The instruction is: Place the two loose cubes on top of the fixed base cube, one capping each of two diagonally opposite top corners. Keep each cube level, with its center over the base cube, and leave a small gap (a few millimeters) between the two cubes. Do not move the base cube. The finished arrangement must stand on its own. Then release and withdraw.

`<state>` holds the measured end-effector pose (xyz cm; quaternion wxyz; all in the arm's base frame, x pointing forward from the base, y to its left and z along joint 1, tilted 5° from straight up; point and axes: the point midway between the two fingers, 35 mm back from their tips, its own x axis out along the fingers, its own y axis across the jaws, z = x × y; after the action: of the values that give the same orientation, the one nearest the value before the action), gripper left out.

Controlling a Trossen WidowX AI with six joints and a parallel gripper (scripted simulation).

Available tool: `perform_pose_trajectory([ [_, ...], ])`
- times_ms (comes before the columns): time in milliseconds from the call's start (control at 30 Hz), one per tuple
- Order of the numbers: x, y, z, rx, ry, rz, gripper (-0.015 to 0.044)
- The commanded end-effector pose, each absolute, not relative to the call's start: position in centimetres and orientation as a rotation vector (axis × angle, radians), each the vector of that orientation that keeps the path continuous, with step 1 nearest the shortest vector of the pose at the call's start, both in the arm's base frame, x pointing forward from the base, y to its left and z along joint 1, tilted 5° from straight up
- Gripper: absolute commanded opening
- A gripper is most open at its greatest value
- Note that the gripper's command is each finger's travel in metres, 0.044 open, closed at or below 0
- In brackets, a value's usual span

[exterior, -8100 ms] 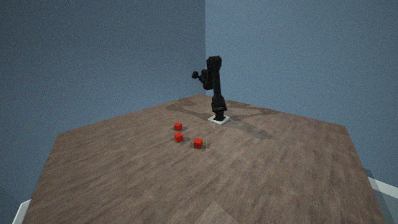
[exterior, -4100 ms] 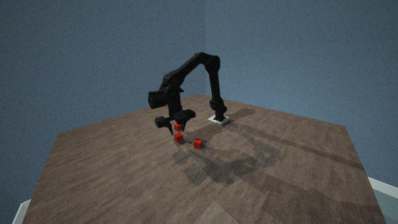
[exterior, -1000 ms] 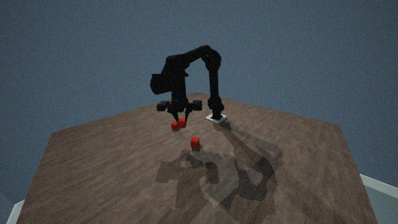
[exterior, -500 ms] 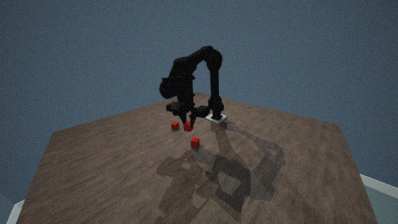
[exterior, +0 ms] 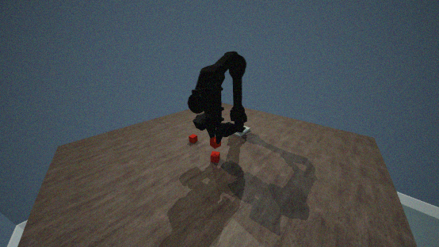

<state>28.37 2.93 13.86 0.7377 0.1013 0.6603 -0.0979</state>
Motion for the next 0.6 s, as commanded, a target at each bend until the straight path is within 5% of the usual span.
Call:
perform_pose_trajectory([
  [0,27.91,3.65,13.44,0.314,1.436,-0.303,0.0105],
  [567,27.69,4.09,13.22,0.371,1.428,-0.353,0.0105],
])
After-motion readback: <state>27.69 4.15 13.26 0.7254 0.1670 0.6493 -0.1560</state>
